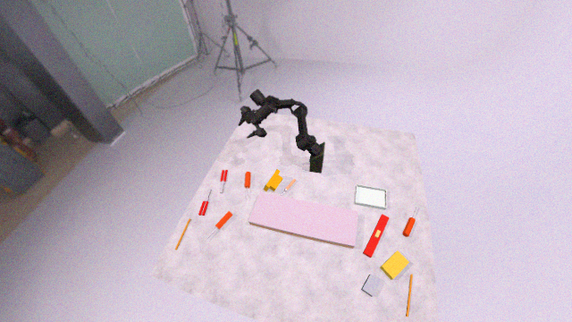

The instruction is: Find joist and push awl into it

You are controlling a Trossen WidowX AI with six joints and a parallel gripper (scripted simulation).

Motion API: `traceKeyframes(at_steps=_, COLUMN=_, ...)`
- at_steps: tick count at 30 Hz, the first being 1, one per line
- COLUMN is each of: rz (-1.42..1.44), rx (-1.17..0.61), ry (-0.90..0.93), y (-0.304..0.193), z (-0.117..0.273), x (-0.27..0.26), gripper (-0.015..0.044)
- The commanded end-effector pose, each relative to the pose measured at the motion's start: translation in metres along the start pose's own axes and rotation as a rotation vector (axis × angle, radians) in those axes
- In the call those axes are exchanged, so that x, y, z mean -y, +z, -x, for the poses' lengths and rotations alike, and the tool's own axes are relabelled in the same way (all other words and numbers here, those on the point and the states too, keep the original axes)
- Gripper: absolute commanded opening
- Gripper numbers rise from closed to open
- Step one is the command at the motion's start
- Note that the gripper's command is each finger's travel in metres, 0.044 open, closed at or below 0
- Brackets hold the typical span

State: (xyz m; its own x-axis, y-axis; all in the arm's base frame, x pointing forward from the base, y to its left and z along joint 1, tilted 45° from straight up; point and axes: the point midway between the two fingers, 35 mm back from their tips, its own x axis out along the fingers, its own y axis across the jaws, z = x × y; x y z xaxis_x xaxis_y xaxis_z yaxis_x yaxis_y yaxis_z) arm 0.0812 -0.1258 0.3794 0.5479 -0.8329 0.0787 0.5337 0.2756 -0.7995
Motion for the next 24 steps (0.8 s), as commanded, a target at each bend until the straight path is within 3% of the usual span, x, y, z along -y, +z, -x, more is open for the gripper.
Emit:
traceKeyframes(at_steps=1, rz=-0.005, rx=0.001, ry=0.002, y=0.001, z=0.0, x=-0.001, gripper=0.0426)
traceKeyframes(at_steps=9, rz=-0.285, rx=-0.001, ry=0.127, y=0.036, z=-0.014, x=-0.064, gripper=0.044)
traceKeyframes(at_steps=13, rz=-0.433, rx=-0.096, ry=0.195, y=0.038, z=-0.027, x=-0.114, gripper=0.044)
traceKeyframes(at_steps=24, rz=-0.726, rx=-0.347, ry=0.231, y=0.019, z=-0.042, x=-0.184, gripper=0.044)
